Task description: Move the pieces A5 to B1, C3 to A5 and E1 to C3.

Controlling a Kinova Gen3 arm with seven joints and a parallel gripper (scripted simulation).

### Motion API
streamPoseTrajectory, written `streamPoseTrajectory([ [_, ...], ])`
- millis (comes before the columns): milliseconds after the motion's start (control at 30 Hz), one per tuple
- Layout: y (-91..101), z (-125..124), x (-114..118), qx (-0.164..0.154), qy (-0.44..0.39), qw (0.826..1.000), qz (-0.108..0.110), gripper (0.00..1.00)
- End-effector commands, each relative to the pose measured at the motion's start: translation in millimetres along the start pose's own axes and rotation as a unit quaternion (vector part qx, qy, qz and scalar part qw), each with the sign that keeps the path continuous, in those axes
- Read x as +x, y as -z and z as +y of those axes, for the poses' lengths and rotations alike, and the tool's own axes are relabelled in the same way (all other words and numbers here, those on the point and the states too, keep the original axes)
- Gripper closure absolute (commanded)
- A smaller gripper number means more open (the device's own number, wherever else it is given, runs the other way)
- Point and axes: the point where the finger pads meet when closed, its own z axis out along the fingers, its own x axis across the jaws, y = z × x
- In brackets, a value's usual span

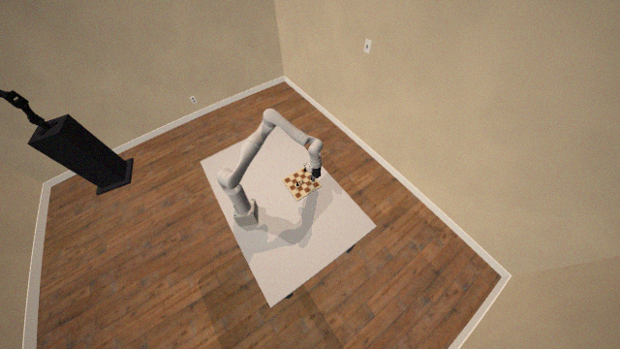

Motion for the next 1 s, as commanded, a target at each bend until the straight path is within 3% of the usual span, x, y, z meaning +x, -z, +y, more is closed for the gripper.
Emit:
streamPoseTrajectory([
  [0,1.0,0.7,-0.1,-0.001,0.0,1.0,0.0,1.0],
  [67,1.0,0.7,-0.1,-0.001,0.0,1.0,0.0,1.0],
  [100,1.0,0.7,-0.1,-0.001,0.0,1.0,0.0,0.85],
  [167,1.0,0.7,-0.1,-0.001,0.0,1.0,0.0,0.85],
  [200,1.0,0.7,-0.1,-0.001,0.0,1.0,0.0,0.71],
  [267,1.0,0.7,-0.1,-0.001,0.0,1.0,0.0,0.71],
  [300,1.0,0.7,-0.1,-0.001,0.0,1.0,0.0,0.56],
  [367,1.0,0.7,-0.1,-0.001,0.0,1.0,0.0,0.56],
  [400,1.0,0.7,-0.1,-0.001,0.0,1.0,0.0,0.42],
  [533,1.0,0.7,-0.1,-0.001,0.0,1.0,0.0,0.42],
  [567,1.0,0.7,-0.1,-0.001,0.0,1.0,0.0,0.27],
  [967,2.7,0.7,-0.1,-0.001,0.0,1.0,0.0,0.27],
])
